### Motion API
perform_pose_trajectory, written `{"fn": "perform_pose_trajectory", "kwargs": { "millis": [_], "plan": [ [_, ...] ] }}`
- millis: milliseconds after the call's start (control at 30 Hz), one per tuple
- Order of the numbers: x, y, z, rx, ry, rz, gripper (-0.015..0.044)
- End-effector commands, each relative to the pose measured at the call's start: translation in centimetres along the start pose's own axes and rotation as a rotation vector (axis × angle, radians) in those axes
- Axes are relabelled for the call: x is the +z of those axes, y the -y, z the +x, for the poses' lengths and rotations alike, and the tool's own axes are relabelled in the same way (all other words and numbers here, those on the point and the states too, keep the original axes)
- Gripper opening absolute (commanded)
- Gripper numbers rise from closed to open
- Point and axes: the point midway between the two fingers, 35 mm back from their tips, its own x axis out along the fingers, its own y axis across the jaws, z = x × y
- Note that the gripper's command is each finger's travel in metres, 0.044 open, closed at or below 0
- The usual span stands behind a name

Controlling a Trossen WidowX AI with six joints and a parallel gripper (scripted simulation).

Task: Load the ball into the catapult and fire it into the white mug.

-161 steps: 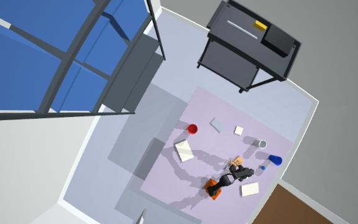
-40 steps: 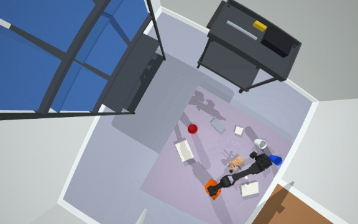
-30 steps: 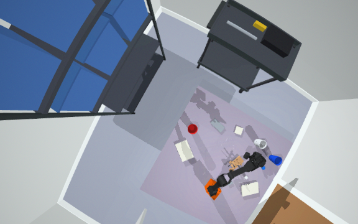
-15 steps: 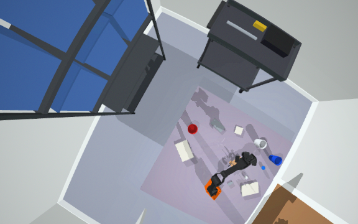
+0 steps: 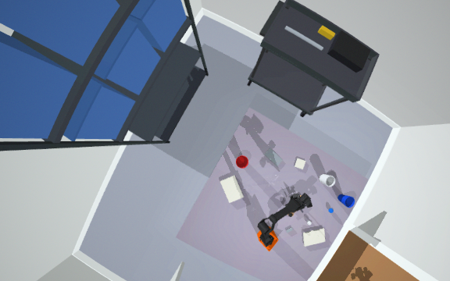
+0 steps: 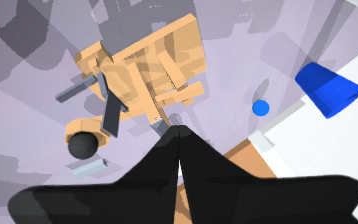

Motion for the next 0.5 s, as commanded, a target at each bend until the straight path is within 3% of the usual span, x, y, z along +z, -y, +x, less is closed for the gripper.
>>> {"fn": "perform_pose_trajectory", "kwargs": {
  "millis": [0, 467],
  "plan": [
    [-0.8, -2.1, 0.0, 0.021, -0.061, -0.111, 0.0000],
    [-4.2, -8.4, -0.3, 0.117, -0.243, -0.486, 0.0000]
  ]
}}
